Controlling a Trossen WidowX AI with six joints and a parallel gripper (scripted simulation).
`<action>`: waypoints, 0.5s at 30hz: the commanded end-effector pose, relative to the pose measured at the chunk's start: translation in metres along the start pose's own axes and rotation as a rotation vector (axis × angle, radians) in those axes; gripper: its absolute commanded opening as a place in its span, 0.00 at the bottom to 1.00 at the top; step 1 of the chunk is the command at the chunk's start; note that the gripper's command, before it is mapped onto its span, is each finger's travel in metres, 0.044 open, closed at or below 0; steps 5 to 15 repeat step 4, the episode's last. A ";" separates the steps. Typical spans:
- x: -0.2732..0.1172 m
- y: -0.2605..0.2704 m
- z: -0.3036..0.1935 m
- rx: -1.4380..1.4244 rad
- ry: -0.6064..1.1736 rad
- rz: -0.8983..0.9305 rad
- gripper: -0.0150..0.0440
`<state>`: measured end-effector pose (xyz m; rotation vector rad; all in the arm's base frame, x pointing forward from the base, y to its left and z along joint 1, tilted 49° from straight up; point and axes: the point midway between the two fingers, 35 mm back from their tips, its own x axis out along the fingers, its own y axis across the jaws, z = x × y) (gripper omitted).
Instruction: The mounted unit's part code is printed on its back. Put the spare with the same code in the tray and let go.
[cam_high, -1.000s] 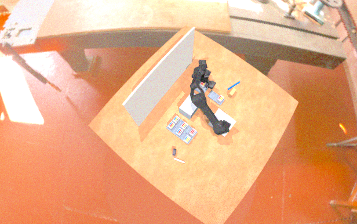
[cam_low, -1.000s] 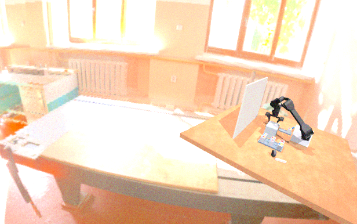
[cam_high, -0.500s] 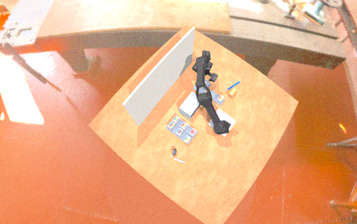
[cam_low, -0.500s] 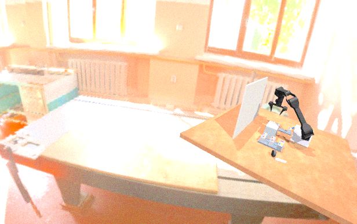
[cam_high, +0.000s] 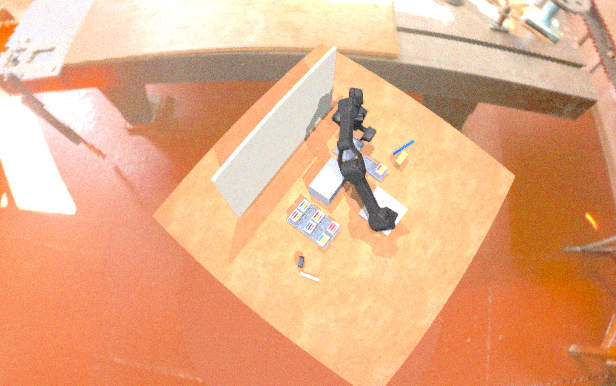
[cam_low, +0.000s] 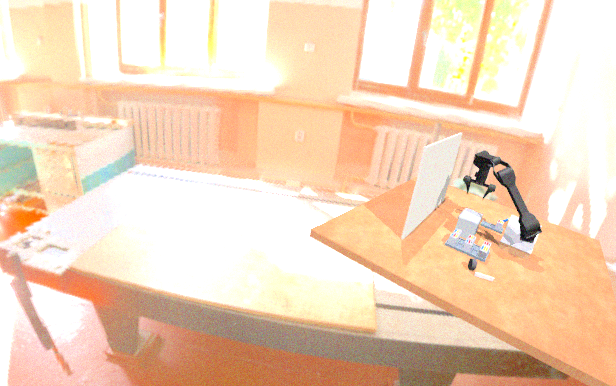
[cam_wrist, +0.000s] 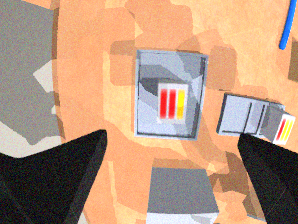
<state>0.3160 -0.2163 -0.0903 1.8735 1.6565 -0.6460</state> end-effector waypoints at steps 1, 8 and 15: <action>0.000 0.000 0.000 0.002 -0.001 0.002 1.00; 0.000 0.000 0.000 0.002 -0.001 0.002 1.00; 0.000 0.000 0.000 0.002 -0.001 0.002 1.00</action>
